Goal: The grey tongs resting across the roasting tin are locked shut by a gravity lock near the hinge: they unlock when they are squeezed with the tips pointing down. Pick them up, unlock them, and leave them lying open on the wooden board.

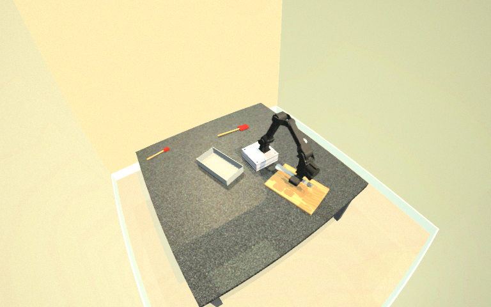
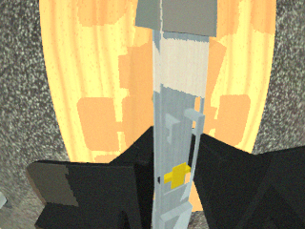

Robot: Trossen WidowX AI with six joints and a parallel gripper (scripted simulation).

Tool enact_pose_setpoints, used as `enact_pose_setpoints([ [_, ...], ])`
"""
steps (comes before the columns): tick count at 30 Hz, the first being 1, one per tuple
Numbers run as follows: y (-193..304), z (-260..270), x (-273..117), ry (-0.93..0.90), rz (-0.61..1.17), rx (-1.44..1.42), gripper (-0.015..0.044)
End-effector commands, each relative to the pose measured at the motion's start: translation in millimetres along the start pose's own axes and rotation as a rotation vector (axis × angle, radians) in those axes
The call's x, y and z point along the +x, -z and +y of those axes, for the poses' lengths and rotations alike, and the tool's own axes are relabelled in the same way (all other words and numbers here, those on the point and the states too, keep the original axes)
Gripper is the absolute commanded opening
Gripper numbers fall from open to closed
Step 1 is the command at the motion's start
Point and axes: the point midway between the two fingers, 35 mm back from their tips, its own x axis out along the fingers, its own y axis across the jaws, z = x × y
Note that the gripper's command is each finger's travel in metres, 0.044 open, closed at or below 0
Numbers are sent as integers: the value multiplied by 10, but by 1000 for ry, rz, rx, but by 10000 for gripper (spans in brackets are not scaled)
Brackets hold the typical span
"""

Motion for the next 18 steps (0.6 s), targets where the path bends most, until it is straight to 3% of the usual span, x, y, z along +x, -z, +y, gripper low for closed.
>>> enact_pose_setpoints([
  [1,10,-7,92,6,4,-5,-150],
  [9,17,-6,147,6,4,-5,-150],
  [18,18,4,121,-1,3,0,86],
])
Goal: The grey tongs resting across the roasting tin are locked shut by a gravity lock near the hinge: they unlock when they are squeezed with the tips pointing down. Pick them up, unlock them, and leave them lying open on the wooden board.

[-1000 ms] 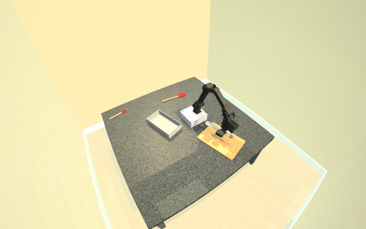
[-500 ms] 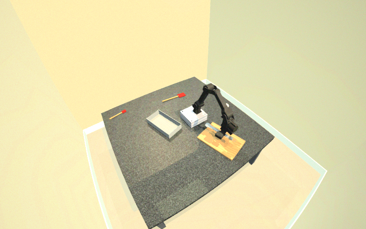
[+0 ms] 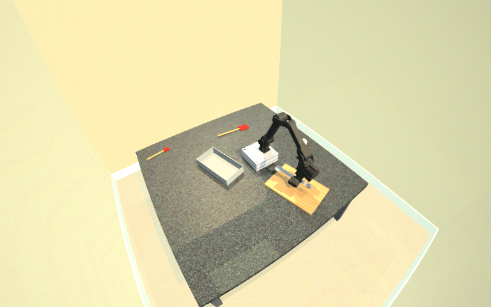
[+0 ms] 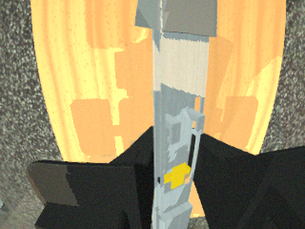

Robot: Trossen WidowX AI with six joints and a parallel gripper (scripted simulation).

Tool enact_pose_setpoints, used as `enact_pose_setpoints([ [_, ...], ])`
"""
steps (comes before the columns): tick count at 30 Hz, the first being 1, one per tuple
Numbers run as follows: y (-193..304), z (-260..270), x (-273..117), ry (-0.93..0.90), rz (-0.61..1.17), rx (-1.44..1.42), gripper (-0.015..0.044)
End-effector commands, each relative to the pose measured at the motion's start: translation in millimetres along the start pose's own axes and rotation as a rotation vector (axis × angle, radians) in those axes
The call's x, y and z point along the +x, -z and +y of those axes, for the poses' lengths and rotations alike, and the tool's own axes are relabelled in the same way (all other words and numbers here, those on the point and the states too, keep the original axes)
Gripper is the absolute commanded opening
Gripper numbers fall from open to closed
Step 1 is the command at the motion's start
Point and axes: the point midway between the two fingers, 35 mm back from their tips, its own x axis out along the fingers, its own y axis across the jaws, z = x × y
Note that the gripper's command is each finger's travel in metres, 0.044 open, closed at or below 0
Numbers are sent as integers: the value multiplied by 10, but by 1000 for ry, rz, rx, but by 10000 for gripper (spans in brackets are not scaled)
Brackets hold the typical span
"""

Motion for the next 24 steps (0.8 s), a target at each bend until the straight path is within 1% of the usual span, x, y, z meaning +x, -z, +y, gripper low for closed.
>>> enact_pose_setpoints([
  [1,-1,0,-6,0,-1,0,113],
  [13,-1,0,-6,0,-1,0,427],
  [14,-1,0,-6,0,-1,0,440],
  [19,-8,27,-20,0,-1,0,440],
  [21,-38,149,-85,-1,-1,0,440],
  [24,-93,517,-282,-3,-5,3,440],
])
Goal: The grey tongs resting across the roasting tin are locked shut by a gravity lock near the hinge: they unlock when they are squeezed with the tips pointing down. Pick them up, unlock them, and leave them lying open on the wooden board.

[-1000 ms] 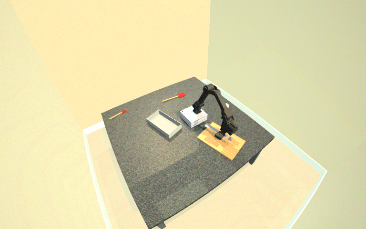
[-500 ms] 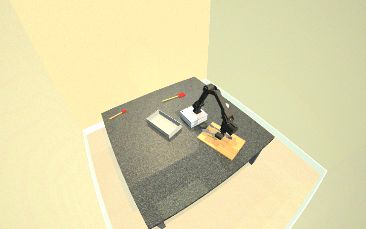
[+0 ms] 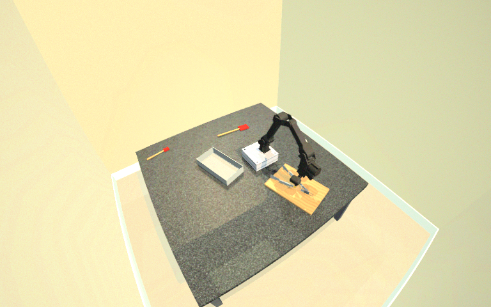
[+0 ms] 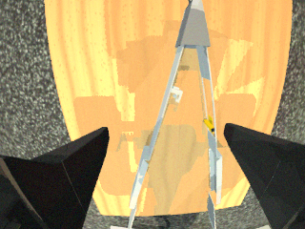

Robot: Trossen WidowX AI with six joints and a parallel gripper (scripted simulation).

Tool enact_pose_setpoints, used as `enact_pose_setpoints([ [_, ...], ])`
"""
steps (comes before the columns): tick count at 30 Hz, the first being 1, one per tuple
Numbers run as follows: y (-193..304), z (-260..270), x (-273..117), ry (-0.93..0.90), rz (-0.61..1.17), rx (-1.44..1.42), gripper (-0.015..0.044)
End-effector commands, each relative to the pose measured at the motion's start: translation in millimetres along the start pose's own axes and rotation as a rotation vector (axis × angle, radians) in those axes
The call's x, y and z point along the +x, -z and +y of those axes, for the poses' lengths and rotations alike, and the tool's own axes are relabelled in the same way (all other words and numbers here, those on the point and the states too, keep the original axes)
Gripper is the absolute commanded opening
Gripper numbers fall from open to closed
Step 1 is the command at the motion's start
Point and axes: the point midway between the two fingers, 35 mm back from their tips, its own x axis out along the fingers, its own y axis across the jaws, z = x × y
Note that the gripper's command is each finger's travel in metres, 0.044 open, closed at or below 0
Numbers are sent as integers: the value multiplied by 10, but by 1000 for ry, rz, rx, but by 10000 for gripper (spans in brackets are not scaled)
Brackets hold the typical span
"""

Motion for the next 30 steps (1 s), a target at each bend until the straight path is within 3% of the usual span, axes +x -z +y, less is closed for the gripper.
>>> enact_pose_setpoints([
  [1,-78,527,-304,1,-19,-13,440],
  [8,42,1346,-744,-3,-16,-20,440],
  [16,49,1369,-782,-3,-15,-21,440],
  [23,73,1330,-1198,-8,-11,-34,440],
  [30,73,1330,-1198,-8,-11,-34,440],
])
